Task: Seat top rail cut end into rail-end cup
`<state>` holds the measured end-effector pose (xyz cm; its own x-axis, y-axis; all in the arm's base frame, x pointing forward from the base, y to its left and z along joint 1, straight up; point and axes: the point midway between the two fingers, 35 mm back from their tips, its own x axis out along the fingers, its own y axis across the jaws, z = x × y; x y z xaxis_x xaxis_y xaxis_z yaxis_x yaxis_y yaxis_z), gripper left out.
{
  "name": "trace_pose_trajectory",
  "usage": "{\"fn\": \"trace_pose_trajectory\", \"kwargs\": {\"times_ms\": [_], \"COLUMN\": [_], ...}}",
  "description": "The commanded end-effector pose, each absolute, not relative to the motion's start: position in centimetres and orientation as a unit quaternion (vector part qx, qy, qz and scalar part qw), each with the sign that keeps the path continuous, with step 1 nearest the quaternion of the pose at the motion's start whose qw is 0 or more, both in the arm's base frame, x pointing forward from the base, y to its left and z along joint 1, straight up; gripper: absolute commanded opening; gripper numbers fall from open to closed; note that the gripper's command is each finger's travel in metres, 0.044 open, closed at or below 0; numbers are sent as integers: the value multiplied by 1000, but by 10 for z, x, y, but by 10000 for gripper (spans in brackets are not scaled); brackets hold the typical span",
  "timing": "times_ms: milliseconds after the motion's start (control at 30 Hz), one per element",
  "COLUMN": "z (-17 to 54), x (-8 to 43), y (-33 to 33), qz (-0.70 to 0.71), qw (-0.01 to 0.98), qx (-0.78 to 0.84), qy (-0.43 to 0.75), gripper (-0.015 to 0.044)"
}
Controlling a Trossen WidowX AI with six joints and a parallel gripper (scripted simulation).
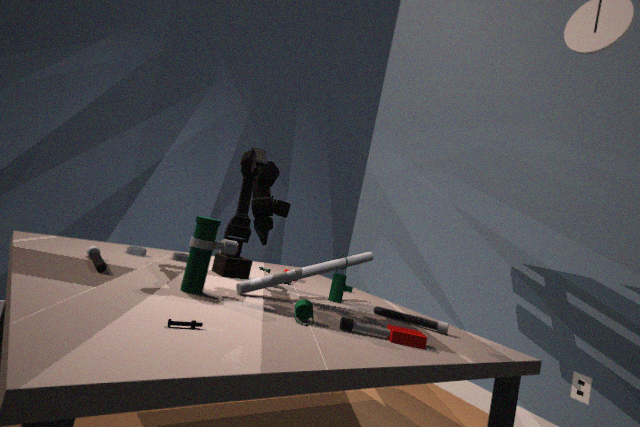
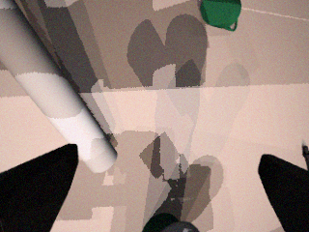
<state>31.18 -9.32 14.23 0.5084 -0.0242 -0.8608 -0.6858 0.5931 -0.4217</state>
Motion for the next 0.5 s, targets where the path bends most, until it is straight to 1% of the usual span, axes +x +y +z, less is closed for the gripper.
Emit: {"fn": "trace_pose_trajectory", "kwargs": {"times_ms": [0, 100, 233, 467], "z": [177, 190, 200, 201], "x": [304, 298, 292, 291], "y": [-50, -33, -21, -20], "qz": [74, 16, -28, -31], "qw": [853, 868, 871, 871], "qx": [-164, -65, 12, 17], "qy": [489, 493, 490, 490], "gripper": [440, 440, 440, 440]}}
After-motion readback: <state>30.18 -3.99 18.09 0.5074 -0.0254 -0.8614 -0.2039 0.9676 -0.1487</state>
